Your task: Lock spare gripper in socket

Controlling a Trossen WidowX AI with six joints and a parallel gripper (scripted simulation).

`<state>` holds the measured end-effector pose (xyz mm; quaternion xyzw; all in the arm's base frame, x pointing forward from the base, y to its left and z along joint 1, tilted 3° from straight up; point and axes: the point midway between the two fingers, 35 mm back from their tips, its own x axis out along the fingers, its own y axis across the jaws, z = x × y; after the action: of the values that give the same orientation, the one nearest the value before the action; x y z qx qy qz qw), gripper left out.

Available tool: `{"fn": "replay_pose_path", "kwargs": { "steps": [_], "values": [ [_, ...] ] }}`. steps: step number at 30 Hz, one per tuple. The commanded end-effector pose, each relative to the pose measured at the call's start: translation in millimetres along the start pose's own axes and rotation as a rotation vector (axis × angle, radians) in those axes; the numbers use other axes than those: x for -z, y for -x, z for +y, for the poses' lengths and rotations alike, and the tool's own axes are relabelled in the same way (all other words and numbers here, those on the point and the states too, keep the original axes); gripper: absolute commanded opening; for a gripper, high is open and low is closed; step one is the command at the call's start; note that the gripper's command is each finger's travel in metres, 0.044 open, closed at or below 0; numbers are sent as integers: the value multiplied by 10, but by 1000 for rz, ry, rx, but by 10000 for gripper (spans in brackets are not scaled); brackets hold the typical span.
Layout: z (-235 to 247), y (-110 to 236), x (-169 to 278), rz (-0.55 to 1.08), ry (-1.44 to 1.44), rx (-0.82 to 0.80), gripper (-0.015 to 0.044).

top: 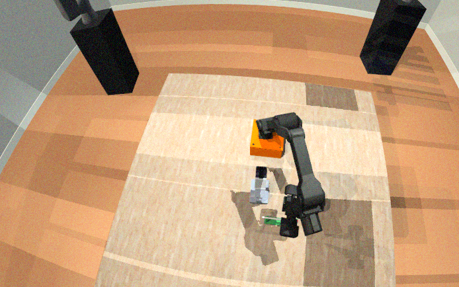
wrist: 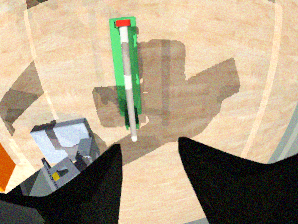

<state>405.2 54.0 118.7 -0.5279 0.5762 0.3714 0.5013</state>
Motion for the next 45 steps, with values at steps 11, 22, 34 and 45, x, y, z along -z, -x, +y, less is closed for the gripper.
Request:
{"fn": "replay_pose_path", "kwargs": {
  "steps": [11,22,34,45],
  "values": [
    [78,-653,-175,-1,11,-19,180],
    [80,-809,-221,-1,11,-19,180],
    [91,-999,-273,-1,11,-19,180],
    [110,-1170,-315,-1,11,-19,180]
  ]
}}
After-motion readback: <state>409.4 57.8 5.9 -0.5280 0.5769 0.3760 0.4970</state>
